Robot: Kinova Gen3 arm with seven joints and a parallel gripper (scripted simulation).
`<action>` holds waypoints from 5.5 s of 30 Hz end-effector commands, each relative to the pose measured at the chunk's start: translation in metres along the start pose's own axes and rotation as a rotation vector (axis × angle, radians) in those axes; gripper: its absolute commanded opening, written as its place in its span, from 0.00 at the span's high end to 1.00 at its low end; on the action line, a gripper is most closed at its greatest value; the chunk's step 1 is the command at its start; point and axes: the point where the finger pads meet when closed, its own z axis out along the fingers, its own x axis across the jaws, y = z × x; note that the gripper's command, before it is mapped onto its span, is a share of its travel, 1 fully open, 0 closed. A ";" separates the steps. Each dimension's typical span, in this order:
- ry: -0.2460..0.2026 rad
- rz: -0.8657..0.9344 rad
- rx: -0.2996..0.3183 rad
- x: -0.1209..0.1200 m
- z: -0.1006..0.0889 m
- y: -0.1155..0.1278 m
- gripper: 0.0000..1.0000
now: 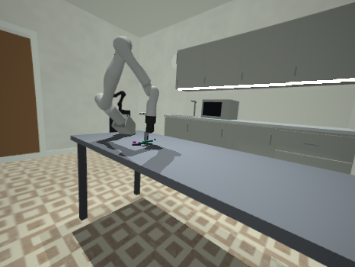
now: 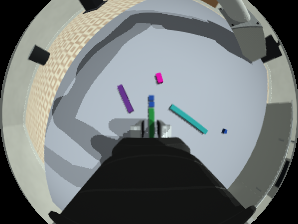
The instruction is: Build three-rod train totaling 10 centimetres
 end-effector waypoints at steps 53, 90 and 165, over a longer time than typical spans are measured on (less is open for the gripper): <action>0.009 0.001 -0.025 0.001 -0.092 0.005 0.00; 0.009 0.001 -0.025 0.001 -0.154 0.004 0.00; 0.009 0.001 -0.025 0.001 -0.154 0.004 0.00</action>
